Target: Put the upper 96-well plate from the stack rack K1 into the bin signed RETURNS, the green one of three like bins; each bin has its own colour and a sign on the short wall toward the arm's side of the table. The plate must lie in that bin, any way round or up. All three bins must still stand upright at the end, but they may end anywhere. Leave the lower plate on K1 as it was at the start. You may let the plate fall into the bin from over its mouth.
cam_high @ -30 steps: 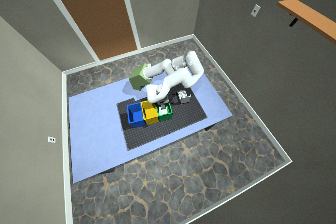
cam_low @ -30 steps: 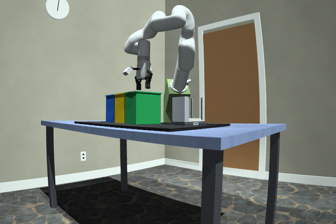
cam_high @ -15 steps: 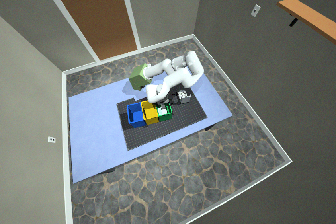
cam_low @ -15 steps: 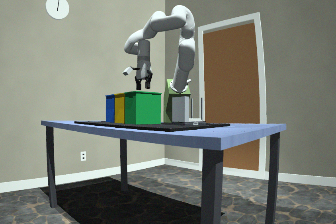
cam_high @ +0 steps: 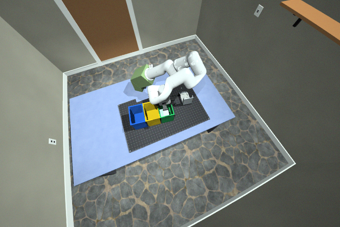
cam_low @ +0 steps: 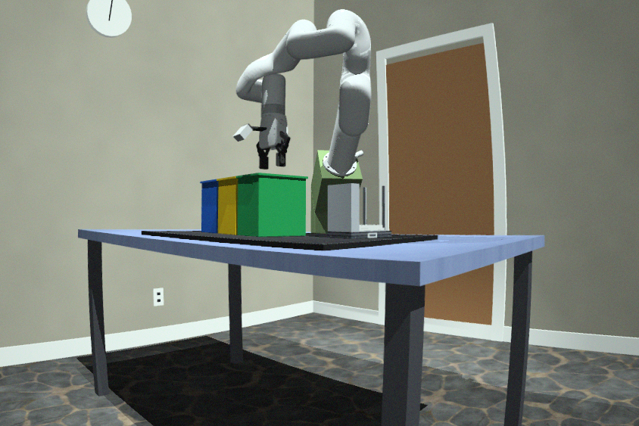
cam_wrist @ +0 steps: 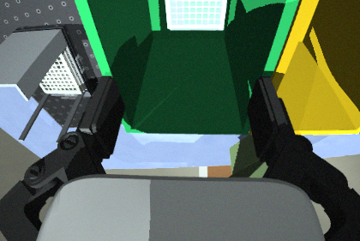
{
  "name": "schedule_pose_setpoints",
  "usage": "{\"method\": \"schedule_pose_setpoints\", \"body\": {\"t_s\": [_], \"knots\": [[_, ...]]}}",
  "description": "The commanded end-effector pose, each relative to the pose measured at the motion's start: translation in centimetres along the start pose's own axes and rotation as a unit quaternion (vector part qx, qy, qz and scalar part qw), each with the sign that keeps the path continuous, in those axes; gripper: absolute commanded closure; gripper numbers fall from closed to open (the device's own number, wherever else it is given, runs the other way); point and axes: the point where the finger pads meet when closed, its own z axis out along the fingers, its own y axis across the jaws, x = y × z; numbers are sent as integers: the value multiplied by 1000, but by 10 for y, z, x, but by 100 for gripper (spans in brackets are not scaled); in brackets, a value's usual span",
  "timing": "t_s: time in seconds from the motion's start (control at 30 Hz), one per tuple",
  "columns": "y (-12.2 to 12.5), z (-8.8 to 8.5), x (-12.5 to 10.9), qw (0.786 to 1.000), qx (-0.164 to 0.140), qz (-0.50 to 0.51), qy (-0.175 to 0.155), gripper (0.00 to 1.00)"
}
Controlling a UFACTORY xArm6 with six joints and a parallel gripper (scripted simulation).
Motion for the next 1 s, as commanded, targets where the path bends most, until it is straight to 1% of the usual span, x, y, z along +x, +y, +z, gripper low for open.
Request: {"method": "schedule_pose_setpoints", "body": {"t_s": [0.0, 0.3, 0.97], "knots": [[0, -10, 1, 1000, 0, 0, 1, 0], [0, -34, 0, 1000, 0, 0, 1, 0], [0, -34, 0, 1000, 0, 0, 1, 0]]}}
